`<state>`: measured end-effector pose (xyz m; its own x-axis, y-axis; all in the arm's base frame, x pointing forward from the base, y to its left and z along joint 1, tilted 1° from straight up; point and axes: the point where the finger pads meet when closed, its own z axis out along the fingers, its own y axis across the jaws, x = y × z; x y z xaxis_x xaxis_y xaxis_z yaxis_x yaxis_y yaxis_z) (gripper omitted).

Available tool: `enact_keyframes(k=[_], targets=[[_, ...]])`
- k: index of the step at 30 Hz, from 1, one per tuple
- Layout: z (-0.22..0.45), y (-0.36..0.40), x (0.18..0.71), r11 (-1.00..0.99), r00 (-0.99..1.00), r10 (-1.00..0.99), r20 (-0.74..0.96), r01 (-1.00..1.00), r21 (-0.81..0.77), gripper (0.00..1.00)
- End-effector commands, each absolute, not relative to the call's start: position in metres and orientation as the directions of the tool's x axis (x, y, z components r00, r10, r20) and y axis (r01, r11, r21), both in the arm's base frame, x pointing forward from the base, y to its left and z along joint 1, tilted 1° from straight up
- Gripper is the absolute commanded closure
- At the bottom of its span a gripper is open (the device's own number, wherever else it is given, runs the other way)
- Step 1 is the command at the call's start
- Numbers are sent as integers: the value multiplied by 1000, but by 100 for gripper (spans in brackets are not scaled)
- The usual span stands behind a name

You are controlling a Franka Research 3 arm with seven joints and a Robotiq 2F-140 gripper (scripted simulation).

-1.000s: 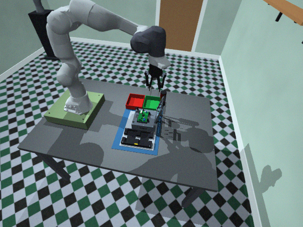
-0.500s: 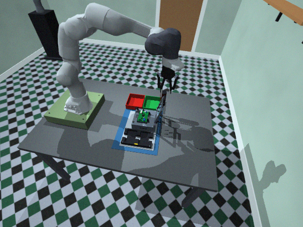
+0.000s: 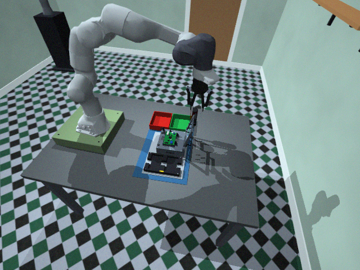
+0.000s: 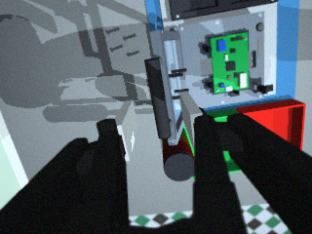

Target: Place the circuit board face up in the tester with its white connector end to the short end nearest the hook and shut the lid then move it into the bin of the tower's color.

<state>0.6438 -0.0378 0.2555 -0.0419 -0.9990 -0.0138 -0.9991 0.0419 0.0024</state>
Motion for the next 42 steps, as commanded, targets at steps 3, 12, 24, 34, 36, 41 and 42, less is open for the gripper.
enact_keyframes(k=[3,12,24,34,36,41,42], targets=[[253,-38,643,35,-35,-999,-16,-999,6,70],[251,-38,643,35,-35,-999,-16,-999,6,70],[251,-38,643,35,-35,-999,-16,-999,6,70],[251,-38,643,35,-35,-999,-16,-999,6,70],[251,-38,643,35,-35,-999,-16,-999,6,70],[247,-38,643,35,-35,-999,-16,-999,6,70],[245,-38,643,35,-35,-999,-16,-999,6,70]])
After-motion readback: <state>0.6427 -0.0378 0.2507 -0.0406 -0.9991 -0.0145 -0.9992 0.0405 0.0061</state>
